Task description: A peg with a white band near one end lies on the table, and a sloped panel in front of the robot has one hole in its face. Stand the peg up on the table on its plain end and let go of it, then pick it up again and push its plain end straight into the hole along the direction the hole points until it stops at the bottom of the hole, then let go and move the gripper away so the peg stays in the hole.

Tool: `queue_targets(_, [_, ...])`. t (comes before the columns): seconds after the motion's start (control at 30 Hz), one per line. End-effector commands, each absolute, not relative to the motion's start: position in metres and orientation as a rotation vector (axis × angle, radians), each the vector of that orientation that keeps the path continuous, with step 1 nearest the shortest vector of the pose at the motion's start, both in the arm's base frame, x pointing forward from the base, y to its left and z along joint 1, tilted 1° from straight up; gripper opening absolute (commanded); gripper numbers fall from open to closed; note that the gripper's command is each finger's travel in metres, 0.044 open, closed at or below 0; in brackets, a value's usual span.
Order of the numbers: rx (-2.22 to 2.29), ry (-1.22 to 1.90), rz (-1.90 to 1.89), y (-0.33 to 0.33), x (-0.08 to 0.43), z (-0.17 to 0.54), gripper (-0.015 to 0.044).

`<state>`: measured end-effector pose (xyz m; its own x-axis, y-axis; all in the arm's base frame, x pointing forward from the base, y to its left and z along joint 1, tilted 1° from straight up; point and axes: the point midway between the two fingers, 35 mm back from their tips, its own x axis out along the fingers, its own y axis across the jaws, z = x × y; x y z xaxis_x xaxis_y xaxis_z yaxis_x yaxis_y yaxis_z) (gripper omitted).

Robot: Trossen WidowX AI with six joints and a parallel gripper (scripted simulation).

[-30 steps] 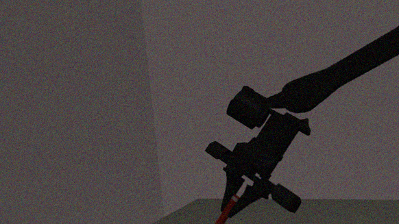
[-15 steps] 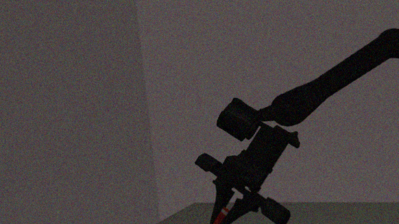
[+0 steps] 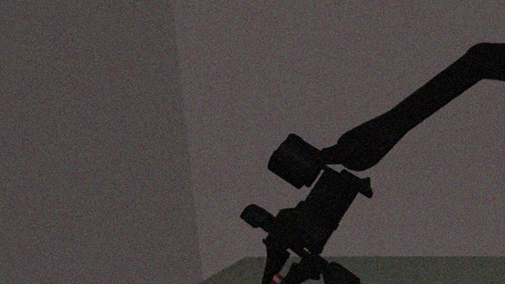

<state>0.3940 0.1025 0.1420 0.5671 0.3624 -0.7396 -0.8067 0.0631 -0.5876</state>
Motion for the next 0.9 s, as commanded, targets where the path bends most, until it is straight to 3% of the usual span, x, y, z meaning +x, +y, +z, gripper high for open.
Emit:
queue_targets(0.0, [-1.204,0.461,0.925,0.1039,0.3975,0.1375,0.0000])
queue_targets(0.87, [-1.208,0.456,0.930,0.1046,0.3985,0.1365,0.0000])
